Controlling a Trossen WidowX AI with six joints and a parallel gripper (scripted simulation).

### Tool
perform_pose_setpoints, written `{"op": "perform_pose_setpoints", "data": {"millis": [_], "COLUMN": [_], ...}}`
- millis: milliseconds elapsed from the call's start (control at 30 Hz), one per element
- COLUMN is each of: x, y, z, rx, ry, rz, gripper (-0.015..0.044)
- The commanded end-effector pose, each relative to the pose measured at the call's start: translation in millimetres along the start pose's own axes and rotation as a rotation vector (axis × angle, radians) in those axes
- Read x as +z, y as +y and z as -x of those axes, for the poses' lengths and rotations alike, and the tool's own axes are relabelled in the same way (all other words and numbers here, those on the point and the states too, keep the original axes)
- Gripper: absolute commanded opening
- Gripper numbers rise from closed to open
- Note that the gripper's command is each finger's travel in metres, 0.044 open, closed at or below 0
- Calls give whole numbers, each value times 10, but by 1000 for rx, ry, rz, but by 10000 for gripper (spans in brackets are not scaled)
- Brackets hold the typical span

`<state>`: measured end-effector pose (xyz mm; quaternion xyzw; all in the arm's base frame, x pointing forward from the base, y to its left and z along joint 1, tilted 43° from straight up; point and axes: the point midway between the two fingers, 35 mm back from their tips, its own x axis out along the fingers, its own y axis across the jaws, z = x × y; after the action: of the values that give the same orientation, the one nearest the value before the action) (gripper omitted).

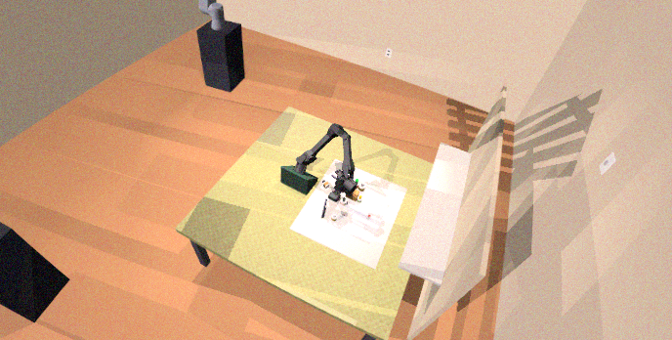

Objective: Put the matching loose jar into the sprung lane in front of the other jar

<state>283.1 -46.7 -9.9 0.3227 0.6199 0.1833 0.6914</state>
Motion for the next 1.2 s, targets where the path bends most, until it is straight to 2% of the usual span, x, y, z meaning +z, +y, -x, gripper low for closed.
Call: {"op": "perform_pose_setpoints", "data": {"millis": [0, 1167], "x": [13, 151], "y": [1, 1], "z": [-7, -8], "rx": [4, 4], "ry": [-4, -5], "rz": [-7, -6], "gripper": [0, 0]}}
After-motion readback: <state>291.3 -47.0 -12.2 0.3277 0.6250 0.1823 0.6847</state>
